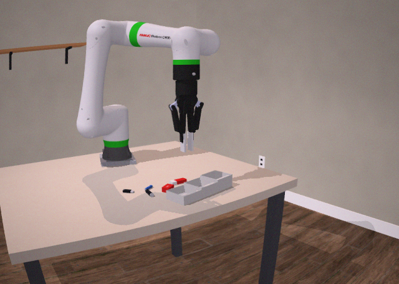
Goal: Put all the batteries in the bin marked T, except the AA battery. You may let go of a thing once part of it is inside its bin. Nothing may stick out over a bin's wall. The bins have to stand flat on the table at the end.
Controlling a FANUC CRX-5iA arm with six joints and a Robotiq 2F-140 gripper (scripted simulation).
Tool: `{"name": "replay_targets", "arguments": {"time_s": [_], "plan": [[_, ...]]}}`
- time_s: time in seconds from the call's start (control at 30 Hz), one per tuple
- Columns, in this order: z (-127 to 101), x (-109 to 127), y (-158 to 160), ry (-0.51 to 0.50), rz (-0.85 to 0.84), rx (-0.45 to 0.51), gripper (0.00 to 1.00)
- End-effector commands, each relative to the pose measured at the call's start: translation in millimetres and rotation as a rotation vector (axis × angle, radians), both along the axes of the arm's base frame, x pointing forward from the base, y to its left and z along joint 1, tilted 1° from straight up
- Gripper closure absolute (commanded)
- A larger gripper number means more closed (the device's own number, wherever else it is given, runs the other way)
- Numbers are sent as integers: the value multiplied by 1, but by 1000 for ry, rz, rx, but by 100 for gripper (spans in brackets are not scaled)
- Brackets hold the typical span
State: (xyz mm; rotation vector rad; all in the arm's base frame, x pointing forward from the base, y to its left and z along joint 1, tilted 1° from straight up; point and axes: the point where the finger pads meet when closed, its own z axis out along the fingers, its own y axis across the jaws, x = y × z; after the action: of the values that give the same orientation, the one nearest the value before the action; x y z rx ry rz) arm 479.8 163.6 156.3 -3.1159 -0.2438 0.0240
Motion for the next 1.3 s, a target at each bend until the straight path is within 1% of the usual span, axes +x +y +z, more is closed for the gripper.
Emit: {"name": "replay_targets", "arguments": {"time_s": [0.0, 0.33, 0.4, 0.43, 0.57, 0.8, 1.27], "plan": [[-15, -9, -29, -6, -157, -3, 85], [-51, -34, -99, 5, -536, -6, 85], [-51, -34, -99, 5, -536, -6, 85], [-55, -36, -106, 6, -646, -7, 85], [-70, -46, -135, 7, -758, -6, 85], [-70, -47, -139, -3, -1016, -11, 85], [-70, -46, -136, -3, -1016, -11, 85]]}}
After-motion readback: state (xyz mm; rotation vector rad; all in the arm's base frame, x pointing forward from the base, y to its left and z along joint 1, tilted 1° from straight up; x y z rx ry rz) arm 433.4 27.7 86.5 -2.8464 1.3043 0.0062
